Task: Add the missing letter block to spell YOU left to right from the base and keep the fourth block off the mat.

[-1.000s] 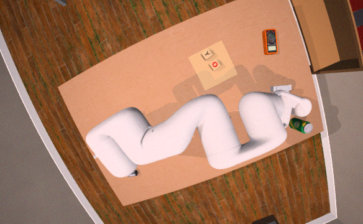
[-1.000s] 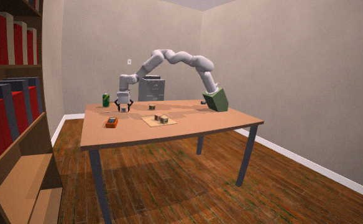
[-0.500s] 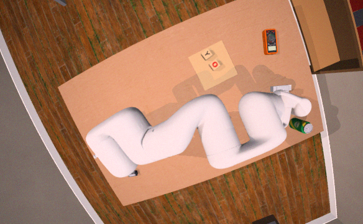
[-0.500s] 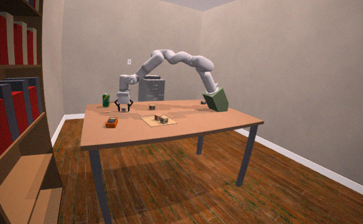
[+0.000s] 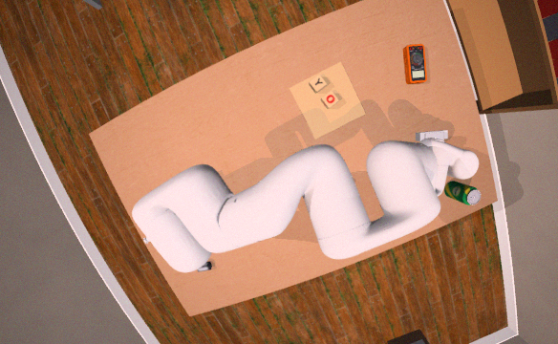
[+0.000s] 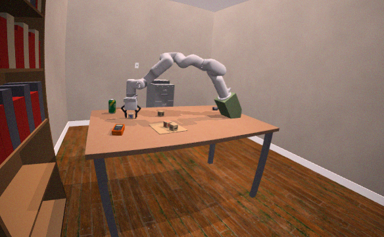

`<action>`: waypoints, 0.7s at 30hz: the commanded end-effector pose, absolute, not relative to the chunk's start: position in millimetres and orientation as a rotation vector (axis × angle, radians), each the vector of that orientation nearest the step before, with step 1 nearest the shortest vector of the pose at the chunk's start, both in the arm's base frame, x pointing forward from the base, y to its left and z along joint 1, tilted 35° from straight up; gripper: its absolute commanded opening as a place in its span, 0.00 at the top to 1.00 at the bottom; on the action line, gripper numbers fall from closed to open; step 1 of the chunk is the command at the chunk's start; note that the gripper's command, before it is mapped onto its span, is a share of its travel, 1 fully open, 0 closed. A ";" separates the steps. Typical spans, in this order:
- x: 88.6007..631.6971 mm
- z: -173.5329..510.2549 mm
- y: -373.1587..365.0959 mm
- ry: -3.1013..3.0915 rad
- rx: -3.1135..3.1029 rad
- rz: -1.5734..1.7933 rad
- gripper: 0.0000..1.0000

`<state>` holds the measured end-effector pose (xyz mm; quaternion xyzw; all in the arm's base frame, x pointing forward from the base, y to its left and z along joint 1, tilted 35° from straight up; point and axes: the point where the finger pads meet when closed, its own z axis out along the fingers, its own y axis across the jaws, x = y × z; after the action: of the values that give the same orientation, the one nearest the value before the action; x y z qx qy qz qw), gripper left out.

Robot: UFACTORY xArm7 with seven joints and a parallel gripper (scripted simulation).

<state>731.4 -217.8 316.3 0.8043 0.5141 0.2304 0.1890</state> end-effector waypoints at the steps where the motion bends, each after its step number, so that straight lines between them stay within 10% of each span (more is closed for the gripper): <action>1: 731.5 319.8 -218.5 1.443 2.257 0.652 0.16; 5: 731.5 319.8 -218.5 1.443 2.257 0.652 0.16; 6: 731.5 319.8 -218.5 1.443 2.257 0.652 0.38; 21: 731.5 319.8 -218.5 1.443 2.257 0.652 0.38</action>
<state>731.5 -218.0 316.9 0.8042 0.5140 0.2307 0.1894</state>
